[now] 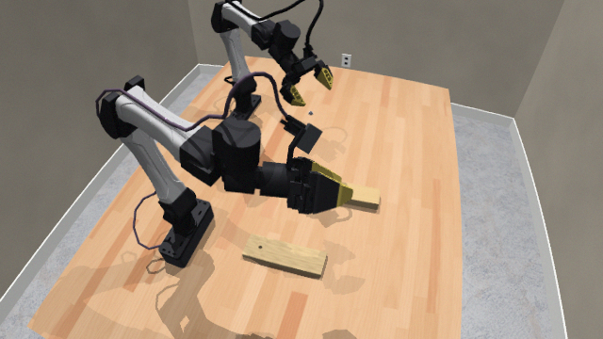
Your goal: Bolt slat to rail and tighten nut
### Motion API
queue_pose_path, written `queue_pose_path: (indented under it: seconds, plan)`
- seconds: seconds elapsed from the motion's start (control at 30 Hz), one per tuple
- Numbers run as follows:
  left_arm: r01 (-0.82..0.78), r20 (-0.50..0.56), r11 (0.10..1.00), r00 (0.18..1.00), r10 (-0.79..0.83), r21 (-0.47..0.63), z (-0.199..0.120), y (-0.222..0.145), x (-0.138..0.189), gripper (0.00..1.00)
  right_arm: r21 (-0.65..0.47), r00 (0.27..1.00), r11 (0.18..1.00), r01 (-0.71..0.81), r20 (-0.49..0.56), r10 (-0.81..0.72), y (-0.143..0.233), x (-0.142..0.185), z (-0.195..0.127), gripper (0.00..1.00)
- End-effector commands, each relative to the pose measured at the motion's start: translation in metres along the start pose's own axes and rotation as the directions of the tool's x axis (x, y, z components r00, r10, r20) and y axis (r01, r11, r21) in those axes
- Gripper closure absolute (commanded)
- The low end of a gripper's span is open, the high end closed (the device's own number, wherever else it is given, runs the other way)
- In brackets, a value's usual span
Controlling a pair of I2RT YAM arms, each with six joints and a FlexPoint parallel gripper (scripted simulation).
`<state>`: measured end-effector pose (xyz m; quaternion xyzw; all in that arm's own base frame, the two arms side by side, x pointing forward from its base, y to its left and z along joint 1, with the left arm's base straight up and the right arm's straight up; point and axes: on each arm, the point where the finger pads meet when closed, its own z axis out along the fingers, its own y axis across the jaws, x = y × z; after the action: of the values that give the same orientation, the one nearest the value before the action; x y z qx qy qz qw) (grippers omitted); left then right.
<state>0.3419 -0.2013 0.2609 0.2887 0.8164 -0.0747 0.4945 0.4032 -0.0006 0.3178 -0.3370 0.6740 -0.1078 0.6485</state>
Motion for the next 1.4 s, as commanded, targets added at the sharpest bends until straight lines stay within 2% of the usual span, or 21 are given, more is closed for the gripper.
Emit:
queue_pose_path:
  seconds: [0.0,0.1,0.6,0.67,1.03,1.13,1.37]
  plan:
    - [0.063,0.094,0.997,0.994,-0.059,-0.041,-0.008,0.022,-0.017,0.00,0.076,0.997,0.994,-0.083,0.005,0.083,-0.017,-0.023,-0.006,0.00]
    - [0.077,0.108,0.995,0.992,-0.071,-0.056,-0.011,0.029,-0.019,0.00,0.085,0.995,0.991,-0.102,0.005,0.102,-0.018,-0.025,-0.007,0.00]
    - [0.272,0.329,0.926,0.927,-0.179,-0.263,-0.062,0.135,-0.041,0.00,0.216,0.924,0.899,-0.382,0.058,0.379,-0.033,-0.058,-0.024,0.00]
    - [0.272,0.329,0.926,0.927,-0.179,-0.263,-0.062,0.135,-0.041,0.00,0.216,0.924,0.899,-0.382,0.058,0.379,-0.033,-0.058,-0.024,0.00]
    - [0.391,0.494,0.834,0.853,-0.169,-0.389,-0.122,0.200,-0.050,0.00,0.286,0.815,0.764,-0.578,0.152,0.560,-0.045,-0.080,-0.042,0.00]
    - [0.403,0.512,0.822,0.843,-0.163,-0.403,-0.130,0.206,-0.050,0.00,0.292,0.798,0.745,-0.600,0.155,0.582,-0.045,-0.079,-0.041,0.00]
    - [0.401,0.503,0.826,0.848,-0.169,-0.397,-0.124,0.205,-0.049,0.00,0.293,0.798,0.745,-0.600,0.154,0.582,-0.045,-0.079,-0.041,0.00]
